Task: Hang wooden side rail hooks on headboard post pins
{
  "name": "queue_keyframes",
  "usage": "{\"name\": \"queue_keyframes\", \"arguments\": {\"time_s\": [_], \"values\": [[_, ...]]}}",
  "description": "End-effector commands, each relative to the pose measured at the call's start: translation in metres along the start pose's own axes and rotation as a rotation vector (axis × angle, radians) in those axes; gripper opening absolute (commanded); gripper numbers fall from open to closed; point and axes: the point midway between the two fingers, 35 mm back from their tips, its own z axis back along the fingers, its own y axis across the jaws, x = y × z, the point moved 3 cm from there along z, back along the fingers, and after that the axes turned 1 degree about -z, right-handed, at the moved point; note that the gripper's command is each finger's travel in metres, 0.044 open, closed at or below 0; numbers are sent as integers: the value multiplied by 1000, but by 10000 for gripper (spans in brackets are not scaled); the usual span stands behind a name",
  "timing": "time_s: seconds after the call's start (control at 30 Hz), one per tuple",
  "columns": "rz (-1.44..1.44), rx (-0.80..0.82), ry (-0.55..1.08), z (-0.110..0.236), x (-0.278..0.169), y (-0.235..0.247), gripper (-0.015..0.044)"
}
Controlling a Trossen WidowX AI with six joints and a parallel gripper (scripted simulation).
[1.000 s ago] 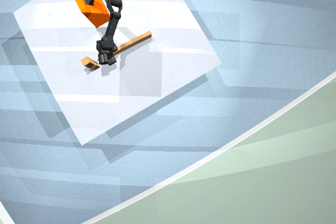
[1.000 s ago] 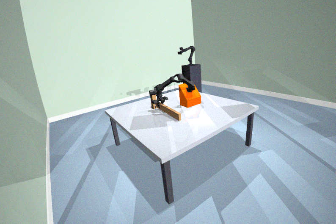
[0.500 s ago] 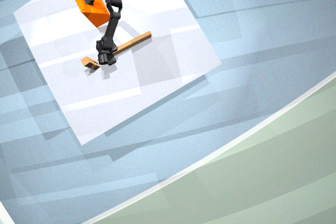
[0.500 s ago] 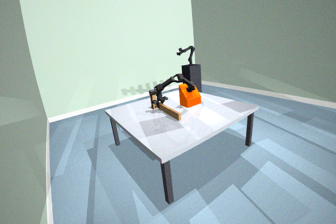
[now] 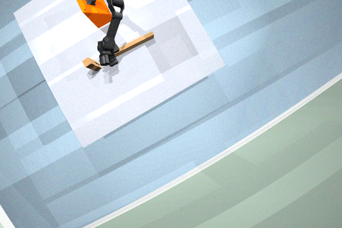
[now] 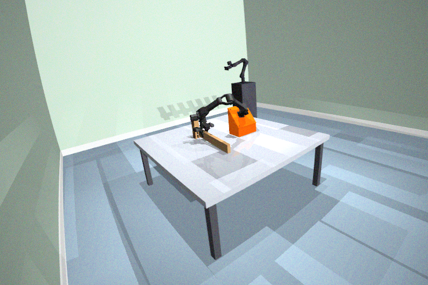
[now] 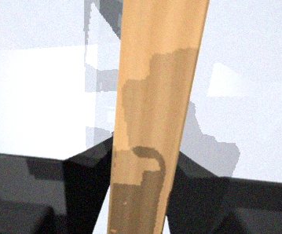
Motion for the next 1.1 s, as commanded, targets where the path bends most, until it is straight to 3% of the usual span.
{"name": "queue_keyframes", "arguments": {"time_s": [0.0,1.07], "values": [[-5,-14,4,5,-5,-1,0],[-5,-15,4,7,-7,-3,0]]}}
